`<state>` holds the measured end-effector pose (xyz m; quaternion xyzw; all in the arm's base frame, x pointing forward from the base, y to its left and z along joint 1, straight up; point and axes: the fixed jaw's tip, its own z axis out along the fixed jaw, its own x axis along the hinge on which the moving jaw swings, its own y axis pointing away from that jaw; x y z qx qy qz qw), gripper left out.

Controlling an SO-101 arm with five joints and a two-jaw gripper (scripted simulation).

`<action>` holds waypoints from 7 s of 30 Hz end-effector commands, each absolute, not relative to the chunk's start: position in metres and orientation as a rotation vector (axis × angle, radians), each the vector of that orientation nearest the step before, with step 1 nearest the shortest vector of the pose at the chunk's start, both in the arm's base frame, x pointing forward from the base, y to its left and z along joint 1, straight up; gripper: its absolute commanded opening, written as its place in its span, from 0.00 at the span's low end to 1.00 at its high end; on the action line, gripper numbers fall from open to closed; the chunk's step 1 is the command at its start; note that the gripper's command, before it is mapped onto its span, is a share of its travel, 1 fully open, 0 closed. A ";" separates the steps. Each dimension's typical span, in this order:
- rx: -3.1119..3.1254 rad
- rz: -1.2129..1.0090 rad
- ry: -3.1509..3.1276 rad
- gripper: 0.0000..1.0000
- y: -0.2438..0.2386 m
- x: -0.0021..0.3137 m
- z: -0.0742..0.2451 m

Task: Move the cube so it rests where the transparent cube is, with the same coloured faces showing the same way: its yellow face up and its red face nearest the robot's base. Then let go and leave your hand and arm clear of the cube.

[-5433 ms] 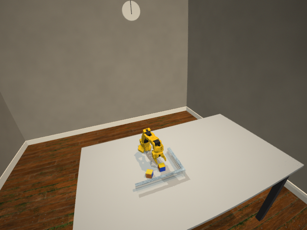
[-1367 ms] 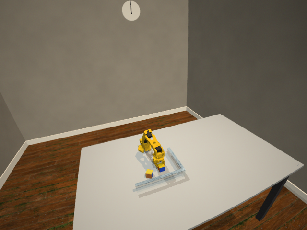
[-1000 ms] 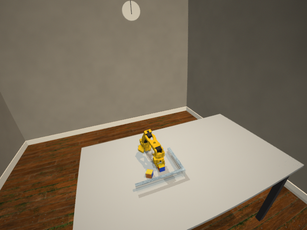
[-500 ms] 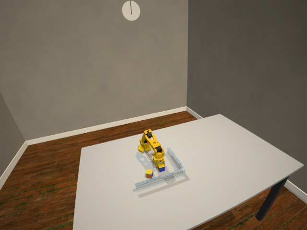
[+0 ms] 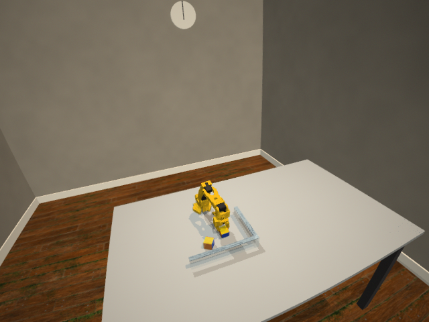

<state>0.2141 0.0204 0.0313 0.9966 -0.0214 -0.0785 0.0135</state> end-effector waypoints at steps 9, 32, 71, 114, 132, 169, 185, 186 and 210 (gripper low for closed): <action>3.153 0.163 -0.075 0.22 0.026 0.246 0.080; 3.159 0.301 -0.078 0.22 0.028 0.252 0.097; 3.159 0.311 -0.072 0.22 0.029 0.253 0.098; 3.104 0.368 0.271 0.22 0.010 0.263 0.103; 3.010 0.406 0.576 0.22 -0.007 0.272 0.107; 2.707 0.428 1.142 0.22 -0.045 0.283 0.116; 2.611 0.420 1.270 0.22 -0.055 0.285 0.118; 2.606 0.419 1.276 0.22 -0.055 0.285 0.118; 2.562 0.413 1.330 0.22 -0.060 0.286 0.119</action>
